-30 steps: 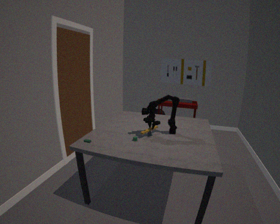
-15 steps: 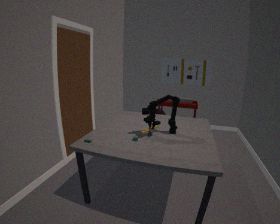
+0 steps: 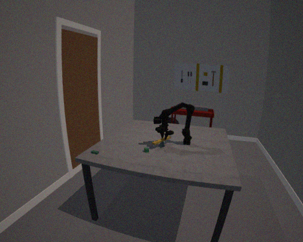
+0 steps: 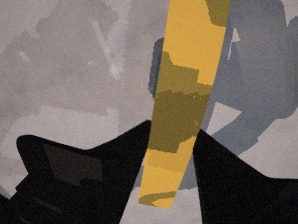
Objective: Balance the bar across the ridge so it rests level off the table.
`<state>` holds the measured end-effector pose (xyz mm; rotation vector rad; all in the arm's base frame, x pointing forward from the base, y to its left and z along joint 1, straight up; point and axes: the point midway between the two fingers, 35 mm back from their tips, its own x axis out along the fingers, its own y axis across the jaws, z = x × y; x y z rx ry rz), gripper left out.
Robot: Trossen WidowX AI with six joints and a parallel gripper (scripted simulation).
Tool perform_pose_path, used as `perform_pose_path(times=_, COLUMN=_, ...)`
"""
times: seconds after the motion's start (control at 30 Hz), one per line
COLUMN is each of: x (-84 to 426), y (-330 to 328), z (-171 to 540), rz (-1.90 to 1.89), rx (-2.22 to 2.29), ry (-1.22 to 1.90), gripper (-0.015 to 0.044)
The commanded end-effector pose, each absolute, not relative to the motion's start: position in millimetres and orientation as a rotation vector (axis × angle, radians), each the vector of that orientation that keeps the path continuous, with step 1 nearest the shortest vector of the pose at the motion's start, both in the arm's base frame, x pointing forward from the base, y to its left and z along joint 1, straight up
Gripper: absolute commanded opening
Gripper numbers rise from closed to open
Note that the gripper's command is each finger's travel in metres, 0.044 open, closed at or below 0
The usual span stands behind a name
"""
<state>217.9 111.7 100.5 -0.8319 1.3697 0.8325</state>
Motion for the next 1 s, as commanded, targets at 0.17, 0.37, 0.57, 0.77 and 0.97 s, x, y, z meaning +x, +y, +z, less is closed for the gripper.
perform_pose_path(times=0.17, x=216.3, y=110.4, z=96.8, rz=0.834, rx=-0.837, ry=1.376, gripper=0.0)
perform_pose_path(times=0.37, x=216.2, y=110.3, z=96.4, rz=0.834, rx=-0.837, ry=1.376, gripper=0.0)
perform_pose_path(times=0.57, x=216.1, y=110.2, z=99.4, rz=0.834, rx=-0.837, ry=1.376, gripper=0.0)
perform_pose_path(times=0.77, x=216.1, y=110.2, z=99.4, rz=0.834, rx=-0.837, ry=1.376, gripper=0.0)
perform_pose_path(times=0.97, x=216.1, y=110.2, z=99.2, rz=0.834, rx=-0.837, ry=1.376, gripper=0.0)
